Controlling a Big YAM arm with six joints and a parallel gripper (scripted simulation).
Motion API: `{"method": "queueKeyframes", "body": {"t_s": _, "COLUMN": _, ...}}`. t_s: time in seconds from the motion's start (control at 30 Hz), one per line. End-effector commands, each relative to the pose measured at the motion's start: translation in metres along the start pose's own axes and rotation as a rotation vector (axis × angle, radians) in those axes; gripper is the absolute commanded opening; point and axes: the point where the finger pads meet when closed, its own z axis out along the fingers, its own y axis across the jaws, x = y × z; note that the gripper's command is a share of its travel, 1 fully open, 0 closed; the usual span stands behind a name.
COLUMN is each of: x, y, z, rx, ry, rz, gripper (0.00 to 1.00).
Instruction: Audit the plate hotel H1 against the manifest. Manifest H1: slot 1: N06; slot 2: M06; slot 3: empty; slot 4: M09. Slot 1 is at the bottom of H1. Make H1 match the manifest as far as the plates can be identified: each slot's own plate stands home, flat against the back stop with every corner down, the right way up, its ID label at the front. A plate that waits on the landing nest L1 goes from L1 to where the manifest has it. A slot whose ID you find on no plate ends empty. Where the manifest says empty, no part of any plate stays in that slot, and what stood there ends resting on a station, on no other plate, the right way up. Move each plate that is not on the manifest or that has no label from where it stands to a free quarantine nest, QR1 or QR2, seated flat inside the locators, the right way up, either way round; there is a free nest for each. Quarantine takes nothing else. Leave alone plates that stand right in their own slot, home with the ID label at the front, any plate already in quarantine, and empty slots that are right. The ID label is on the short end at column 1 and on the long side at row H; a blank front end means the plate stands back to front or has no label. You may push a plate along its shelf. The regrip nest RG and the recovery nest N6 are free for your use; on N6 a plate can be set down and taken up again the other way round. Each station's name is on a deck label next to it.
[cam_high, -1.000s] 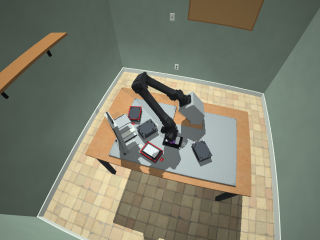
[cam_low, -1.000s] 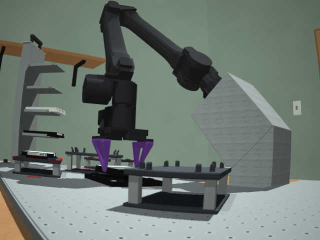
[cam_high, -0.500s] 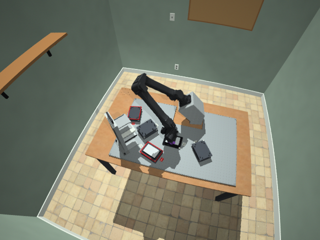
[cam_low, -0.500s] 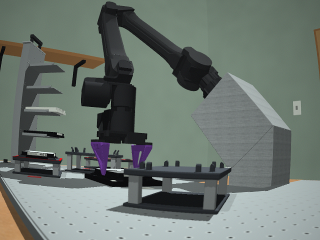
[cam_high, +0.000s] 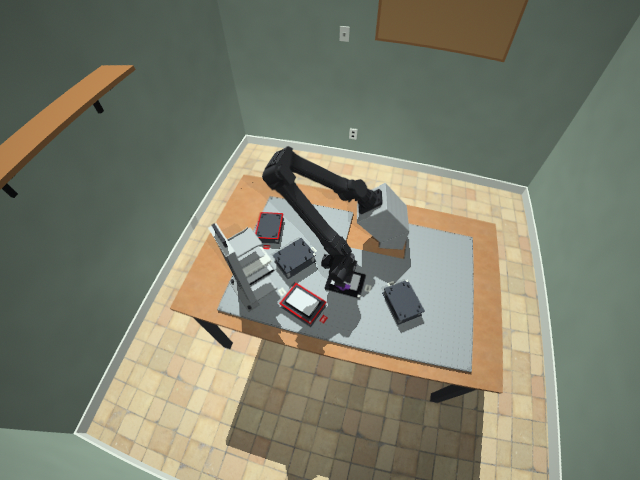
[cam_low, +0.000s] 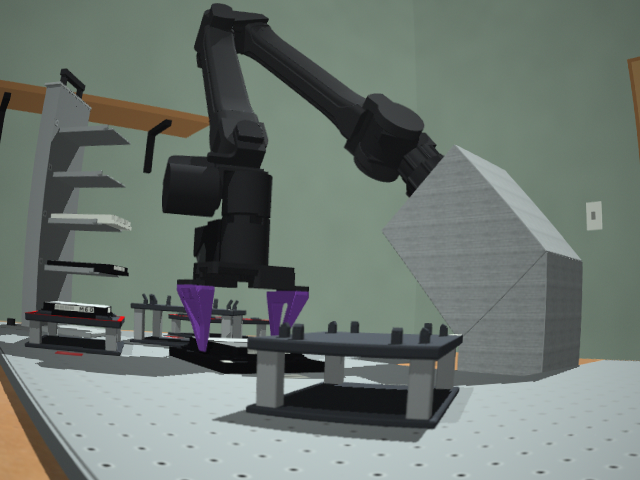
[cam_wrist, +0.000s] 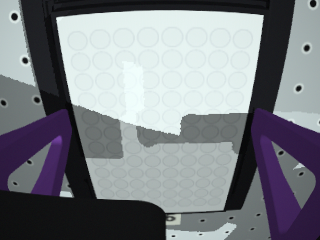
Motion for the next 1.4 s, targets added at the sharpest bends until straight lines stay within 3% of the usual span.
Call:
{"method": "queueKeyframes", "body": {"t_s": 0.0, "x": -0.001, "y": 0.005, "z": -0.002, "rx": -0.013, "ry": -0.002, "rz": -0.004, "gripper": 1.0}}
{"method": "queueKeyframes", "body": {"t_s": 0.17, "x": -0.001, "y": 0.005, "z": -0.002, "rx": -0.013, "ry": -0.002, "rz": -0.004, "gripper": 1.0}}
{"method": "queueKeyframes", "body": {"t_s": 0.2, "x": 0.0, "y": 0.012, "z": -0.012, "rx": -0.03, "ry": -0.003, "rz": -0.017, "gripper": 1.0}}
{"method": "queueKeyframes", "body": {"t_s": 0.63, "x": 0.001, "y": 0.005, "z": -0.054, "rx": -0.022, "ry": -0.002, "rz": -0.006, "gripper": 1.0}}
{"method": "queueKeyframes", "body": {"t_s": 0.73, "x": -0.003, "y": 0.003, "z": -0.055, "rx": -0.012, "ry": -0.003, "rz": 0.006, "gripper": 1.0}}
{"method": "queueKeyframes", "body": {"t_s": 0.93, "x": 0.0, "y": 0.013, "z": -0.078, "rx": -0.034, "ry": -0.001, "rz": 0.005, "gripper": 1.0}}
{"method": "queueKeyframes", "body": {"t_s": 0.97, "x": -0.001, "y": 0.009, "z": -0.072, "rx": -0.019, "ry": -0.001, "rz": 0.001, "gripper": 1.0}}
{"method": "queueKeyframes", "body": {"t_s": 1.2, "x": 0.003, "y": 0.018, "z": -0.099, "rx": -0.043, "ry": 0.001, "rz": 0.013, "gripper": 1.0}}
{"method": "queueKeyframes", "body": {"t_s": 1.27, "x": 0.003, "y": 0.018, "z": -0.099, "rx": -0.043, "ry": 0.001, "rz": 0.013, "gripper": 1.0}}
{"method": "queueKeyframes", "body": {"t_s": 1.3, "x": -0.004, "y": 0.015, "z": -0.095, "rx": -0.024, "ry": -0.003, "rz": 0.035, "gripper": 1.0}}
{"method": "queueKeyframes", "body": {"t_s": 1.37, "x": 0.003, "y": 0.018, "z": -0.107, "rx": -0.044, "ry": 0.002, "rz": 0.014, "gripper": 1.0}}
